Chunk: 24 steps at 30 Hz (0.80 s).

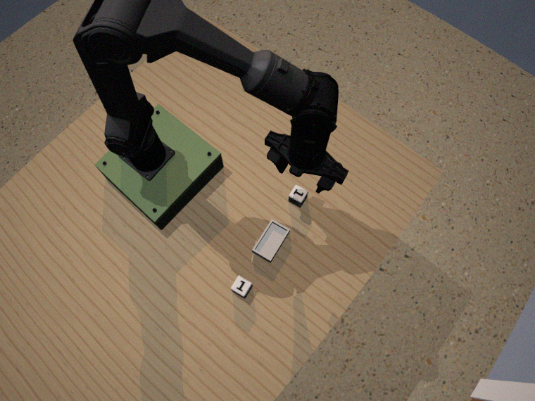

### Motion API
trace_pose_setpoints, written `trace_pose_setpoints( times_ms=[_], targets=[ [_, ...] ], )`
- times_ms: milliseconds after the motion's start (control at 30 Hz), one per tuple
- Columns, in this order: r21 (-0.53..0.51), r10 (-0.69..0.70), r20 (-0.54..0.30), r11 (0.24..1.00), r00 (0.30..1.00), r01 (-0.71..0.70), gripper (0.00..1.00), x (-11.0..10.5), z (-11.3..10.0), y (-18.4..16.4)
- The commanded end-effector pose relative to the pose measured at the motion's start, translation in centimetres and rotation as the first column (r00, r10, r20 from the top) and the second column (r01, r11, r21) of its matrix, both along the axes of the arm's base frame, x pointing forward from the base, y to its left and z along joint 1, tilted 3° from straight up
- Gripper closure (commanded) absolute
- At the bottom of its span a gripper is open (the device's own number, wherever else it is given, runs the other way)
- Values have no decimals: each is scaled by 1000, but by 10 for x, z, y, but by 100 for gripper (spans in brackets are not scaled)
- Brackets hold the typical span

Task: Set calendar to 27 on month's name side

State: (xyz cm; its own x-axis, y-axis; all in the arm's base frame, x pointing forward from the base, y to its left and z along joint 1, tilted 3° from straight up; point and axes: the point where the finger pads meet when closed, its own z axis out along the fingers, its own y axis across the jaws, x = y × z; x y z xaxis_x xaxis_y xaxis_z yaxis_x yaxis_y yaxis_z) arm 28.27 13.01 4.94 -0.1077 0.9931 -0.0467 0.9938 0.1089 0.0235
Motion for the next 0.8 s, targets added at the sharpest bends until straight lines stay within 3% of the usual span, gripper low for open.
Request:
trace_pose_setpoints(
  times_ms=[0,200,467,533,767],
  targets=[
    [2,4,2,1000,1000,-4,0,1,1,0],
    [1,72,-1,997,997,-72,0,5,1,-9],
    [-3,323,-13,946,946,-323,0,17,1,-41],
    [-3,323,-13,946,946,-323,0,17,1,-41],
    [-6,627,-29,779,779,-627,0,28,0,-88]
  ],
)
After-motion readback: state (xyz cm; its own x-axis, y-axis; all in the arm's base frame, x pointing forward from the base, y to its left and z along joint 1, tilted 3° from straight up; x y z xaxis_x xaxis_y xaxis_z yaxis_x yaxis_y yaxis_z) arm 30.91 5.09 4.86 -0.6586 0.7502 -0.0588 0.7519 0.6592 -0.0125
